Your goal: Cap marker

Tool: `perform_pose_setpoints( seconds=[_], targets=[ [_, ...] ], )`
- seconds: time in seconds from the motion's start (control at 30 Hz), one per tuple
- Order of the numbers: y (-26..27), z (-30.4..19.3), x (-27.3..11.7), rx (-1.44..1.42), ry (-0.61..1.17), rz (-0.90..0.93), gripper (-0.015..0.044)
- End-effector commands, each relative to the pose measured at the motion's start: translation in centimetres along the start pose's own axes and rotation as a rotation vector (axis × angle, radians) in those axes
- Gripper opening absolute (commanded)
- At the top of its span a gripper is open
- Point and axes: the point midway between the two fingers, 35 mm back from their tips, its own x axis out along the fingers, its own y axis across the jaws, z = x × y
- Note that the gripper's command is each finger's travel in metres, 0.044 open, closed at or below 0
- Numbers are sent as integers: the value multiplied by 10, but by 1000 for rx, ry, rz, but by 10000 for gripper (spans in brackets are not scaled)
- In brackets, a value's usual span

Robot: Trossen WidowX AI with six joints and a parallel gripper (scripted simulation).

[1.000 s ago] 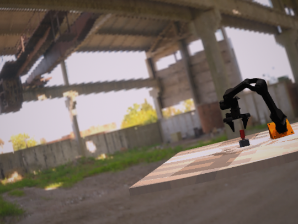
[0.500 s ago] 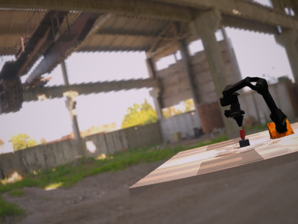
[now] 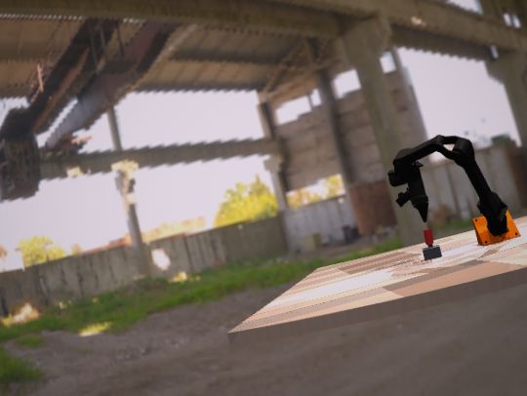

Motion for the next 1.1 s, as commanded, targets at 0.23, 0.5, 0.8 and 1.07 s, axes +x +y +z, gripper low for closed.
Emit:
perform_pose_setpoints(
  seconds=[0.23, 0.5, 0.8, 1.07],
  targets=[
    [0, -1, 15, -3, 5, 1, 0],
    [0, -1, 27, -4, 5, 1, 0],
    [0, -1, 39, -4, 5, 1, 0],
    [-1, 1, 30, -9, -7, -9, 0]
  ],
)
